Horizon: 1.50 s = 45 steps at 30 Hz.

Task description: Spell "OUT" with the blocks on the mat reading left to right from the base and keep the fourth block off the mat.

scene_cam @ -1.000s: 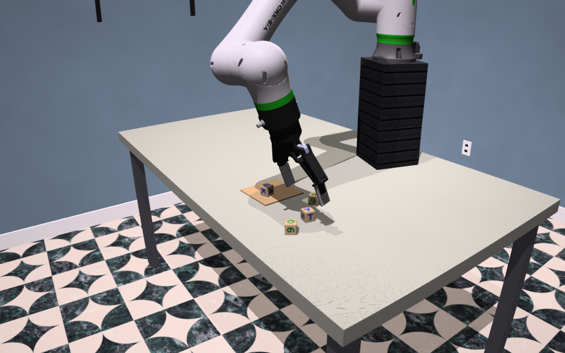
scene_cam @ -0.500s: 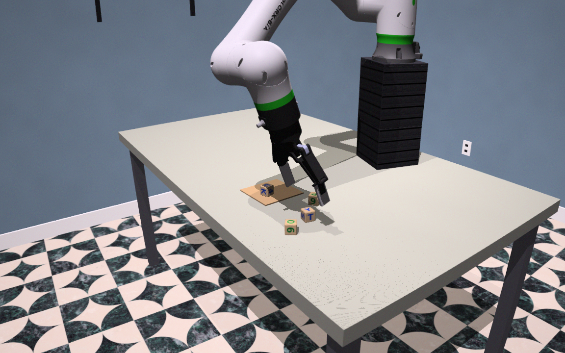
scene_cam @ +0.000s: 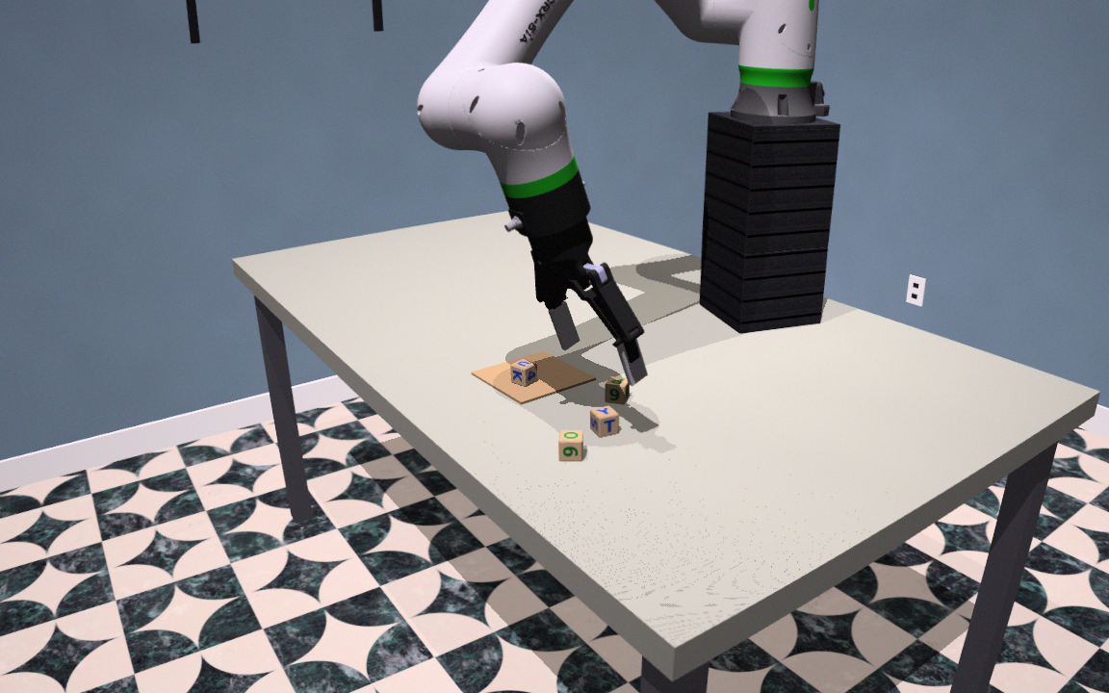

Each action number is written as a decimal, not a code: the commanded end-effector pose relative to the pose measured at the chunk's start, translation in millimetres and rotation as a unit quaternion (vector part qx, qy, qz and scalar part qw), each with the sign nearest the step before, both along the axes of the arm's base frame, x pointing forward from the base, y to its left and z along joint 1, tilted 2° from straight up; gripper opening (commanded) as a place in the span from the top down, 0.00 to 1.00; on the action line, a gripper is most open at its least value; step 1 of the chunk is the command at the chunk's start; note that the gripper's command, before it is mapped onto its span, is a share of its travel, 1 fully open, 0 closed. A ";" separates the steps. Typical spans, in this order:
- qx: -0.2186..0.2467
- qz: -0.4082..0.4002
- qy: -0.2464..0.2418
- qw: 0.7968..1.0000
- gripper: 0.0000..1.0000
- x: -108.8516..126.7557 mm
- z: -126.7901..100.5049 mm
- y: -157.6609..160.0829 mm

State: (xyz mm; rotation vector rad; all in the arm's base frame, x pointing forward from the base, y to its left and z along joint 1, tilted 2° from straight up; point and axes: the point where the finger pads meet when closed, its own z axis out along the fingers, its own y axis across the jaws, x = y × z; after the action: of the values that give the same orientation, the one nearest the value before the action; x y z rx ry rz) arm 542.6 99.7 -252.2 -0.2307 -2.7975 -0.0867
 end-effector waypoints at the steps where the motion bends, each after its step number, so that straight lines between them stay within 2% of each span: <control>1: 0.000 0.000 0.000 1.000 0.00 0.2 0.2 0.0; 3: 0.000 0.000 0.000 1.000 0.00 -32.1 30.9 -23.4; 14: 0.000 0.000 0.000 1.000 0.00 -32.1 30.9 -23.4; 16: 0.000 -0.001 0.000 1.000 0.00 -62.3 54.2 -39.3; 45: 0.000 -0.001 0.000 1.000 0.00 -70.0 59.5 -42.6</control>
State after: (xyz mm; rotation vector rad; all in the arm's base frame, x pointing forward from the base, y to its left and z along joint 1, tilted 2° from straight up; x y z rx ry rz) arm 472.4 57.1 -192.8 -0.2336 -2.7969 -0.0877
